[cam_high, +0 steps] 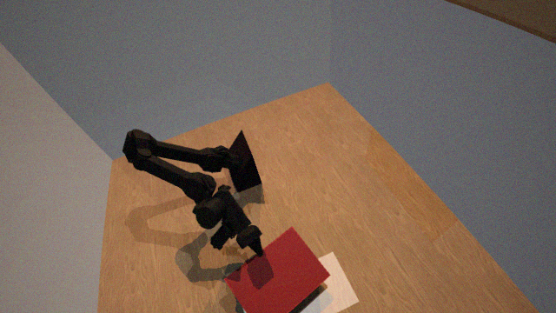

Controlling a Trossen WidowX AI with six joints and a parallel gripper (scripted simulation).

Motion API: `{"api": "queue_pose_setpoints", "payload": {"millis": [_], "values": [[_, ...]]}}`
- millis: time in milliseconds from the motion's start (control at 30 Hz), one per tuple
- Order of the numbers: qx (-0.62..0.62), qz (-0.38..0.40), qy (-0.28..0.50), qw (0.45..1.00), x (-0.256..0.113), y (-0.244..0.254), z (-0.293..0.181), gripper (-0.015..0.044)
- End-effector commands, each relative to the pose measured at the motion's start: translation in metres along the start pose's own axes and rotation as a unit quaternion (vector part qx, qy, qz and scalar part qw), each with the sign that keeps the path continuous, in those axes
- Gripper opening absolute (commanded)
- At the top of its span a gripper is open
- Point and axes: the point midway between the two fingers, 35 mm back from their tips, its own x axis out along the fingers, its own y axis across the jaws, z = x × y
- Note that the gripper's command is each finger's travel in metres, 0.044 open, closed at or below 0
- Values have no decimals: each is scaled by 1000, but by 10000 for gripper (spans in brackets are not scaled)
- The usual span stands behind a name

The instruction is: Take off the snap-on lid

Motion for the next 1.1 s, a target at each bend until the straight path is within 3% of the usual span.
{"api": "queue_pose_setpoints", "payload": {"millis": [0,1067], "values": [[2,8,-1,1000,-4,11,2,0],[3,9,-1,1000,-18,54,2,0]]}}
